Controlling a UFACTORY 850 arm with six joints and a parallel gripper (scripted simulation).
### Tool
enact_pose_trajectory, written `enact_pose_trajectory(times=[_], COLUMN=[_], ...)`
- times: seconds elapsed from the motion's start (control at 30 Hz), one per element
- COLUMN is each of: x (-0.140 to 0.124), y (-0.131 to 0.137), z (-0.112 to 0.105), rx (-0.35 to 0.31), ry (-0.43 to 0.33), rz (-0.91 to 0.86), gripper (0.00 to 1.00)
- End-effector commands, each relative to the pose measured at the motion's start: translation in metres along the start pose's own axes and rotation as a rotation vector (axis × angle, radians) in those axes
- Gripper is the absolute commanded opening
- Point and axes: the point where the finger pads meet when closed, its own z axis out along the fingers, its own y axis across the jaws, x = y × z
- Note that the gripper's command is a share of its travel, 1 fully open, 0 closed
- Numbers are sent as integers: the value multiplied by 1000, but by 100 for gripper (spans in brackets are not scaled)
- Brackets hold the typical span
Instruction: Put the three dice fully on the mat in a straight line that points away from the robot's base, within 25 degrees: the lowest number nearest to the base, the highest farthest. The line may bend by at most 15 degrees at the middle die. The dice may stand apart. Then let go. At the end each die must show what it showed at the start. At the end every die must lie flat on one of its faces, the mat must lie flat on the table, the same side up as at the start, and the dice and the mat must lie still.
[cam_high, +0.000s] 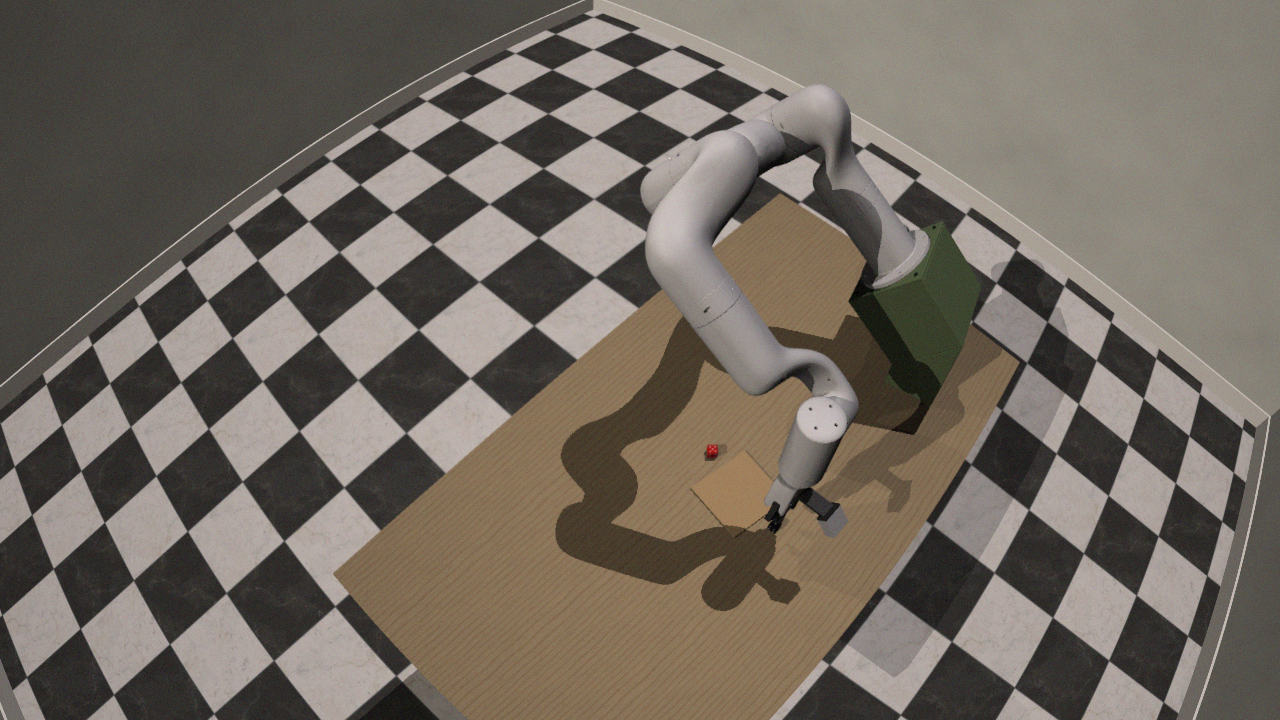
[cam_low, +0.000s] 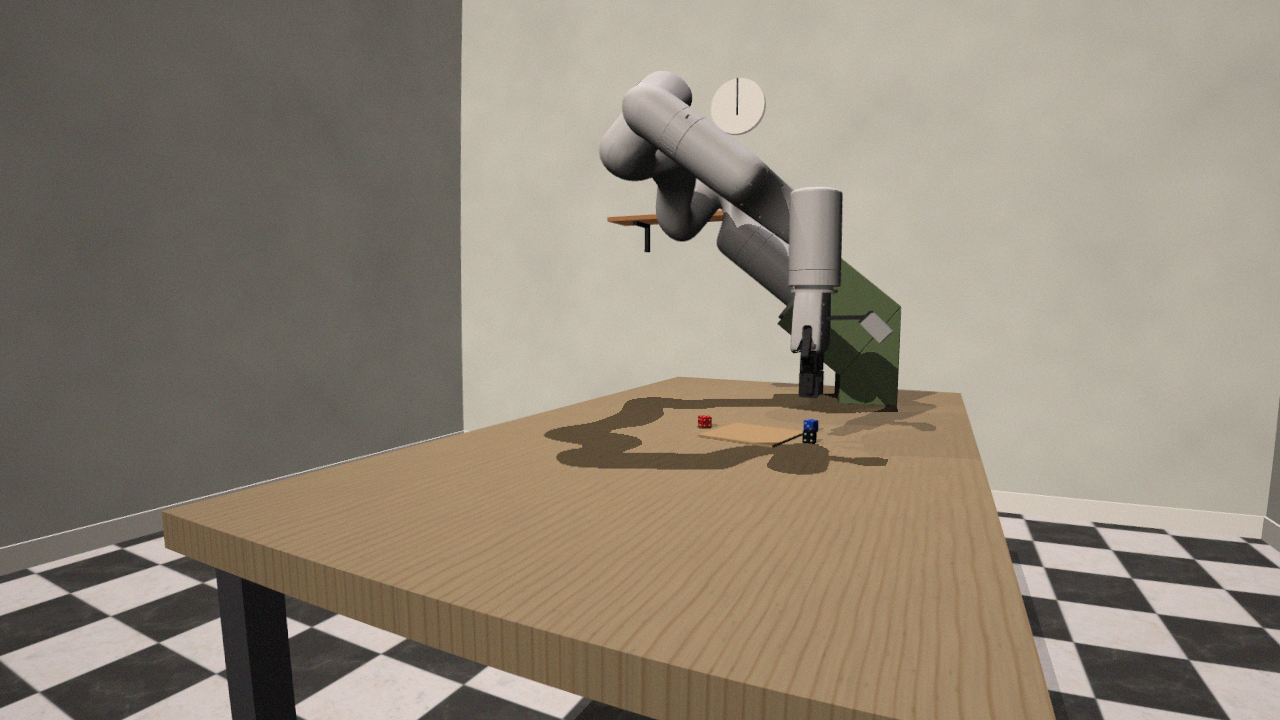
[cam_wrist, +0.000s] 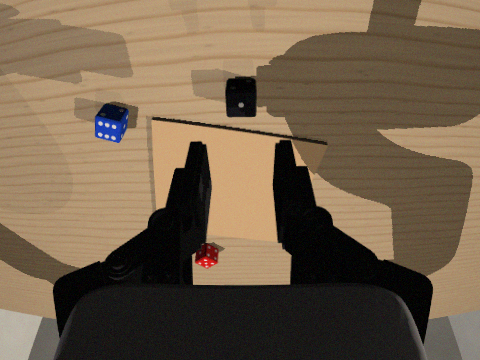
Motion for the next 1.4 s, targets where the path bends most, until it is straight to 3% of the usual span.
enact_pose_trajectory(times=[0.0,0.43,1.37], x=[0,0,0], y=[1,0,-1], z=[0,8,47], rx=[-1,-2,-2], ry=[1,0,0], rz=[2,8,8], gripper=[36,36,36])
